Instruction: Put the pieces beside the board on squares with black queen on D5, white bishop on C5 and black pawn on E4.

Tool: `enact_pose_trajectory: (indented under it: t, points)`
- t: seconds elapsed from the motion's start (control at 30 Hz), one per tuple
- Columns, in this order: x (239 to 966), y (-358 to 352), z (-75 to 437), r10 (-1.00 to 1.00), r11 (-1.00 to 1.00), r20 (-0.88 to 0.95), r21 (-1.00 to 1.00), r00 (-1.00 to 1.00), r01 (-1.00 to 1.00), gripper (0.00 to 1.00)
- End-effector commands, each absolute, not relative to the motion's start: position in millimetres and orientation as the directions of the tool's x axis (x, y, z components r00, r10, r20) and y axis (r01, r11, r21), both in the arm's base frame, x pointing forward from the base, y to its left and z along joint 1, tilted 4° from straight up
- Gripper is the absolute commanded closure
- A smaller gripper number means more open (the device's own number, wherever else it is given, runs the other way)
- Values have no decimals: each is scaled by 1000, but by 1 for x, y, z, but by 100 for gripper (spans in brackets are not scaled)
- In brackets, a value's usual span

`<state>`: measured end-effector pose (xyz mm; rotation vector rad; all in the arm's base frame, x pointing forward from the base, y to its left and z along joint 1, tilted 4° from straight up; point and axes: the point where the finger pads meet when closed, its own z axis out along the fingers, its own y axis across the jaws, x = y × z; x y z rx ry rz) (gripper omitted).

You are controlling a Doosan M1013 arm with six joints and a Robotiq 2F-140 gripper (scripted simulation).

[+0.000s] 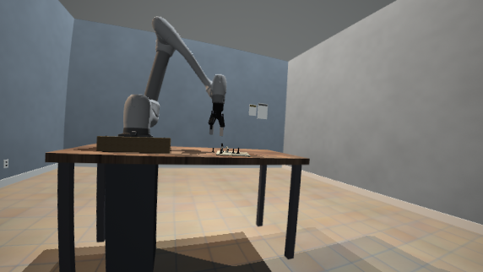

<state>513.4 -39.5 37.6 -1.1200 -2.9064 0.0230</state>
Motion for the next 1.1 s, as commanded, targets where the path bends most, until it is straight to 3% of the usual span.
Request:
enact_pose_trajectory:
  t: [0.0,0.27,0.33,0.37,0.43,0.47,0.8,1.07]
  points:
    - [505,-30,35,441,897,24,0,-897,441,0]
    - [499,-25,34,76,997,15,-3,-997,76,0]
    - [499,-25,34,76,997,15,-3,-997,76,0]
    - [499,-25,34,-62,998,13,0,-998,-62,0]
    - [499,-25,34,-139,990,12,2,-990,-139,0]
    - [499,-25,34,-181,984,11,4,-983,-181,80]
    - [499,-25,34,-573,817,-15,61,-819,-573,80]
    - [499,-25,34,-573,817,-15,61,-819,-573,80]
